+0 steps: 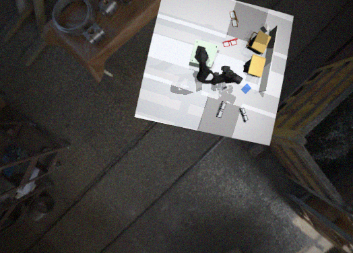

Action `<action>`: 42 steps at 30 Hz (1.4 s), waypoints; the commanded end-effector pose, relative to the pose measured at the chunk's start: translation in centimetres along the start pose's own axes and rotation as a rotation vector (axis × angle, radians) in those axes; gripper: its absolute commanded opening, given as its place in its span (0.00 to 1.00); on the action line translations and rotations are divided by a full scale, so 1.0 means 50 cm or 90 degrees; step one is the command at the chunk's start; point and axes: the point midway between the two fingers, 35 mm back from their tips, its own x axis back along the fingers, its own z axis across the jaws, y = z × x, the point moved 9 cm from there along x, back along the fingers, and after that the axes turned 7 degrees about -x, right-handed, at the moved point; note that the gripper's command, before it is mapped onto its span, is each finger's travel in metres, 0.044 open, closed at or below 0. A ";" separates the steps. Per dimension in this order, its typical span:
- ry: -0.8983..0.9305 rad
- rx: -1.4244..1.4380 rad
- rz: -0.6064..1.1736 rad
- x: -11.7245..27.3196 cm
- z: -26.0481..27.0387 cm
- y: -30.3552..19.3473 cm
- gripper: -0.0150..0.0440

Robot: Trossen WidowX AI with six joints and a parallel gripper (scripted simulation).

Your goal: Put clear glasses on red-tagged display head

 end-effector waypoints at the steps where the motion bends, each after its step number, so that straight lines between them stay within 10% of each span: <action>1: -0.001 0.007 -0.003 -0.005 0.002 0.004 0.25; 42: -0.001 0.008 -0.004 -0.006 0.038 0.048 0.25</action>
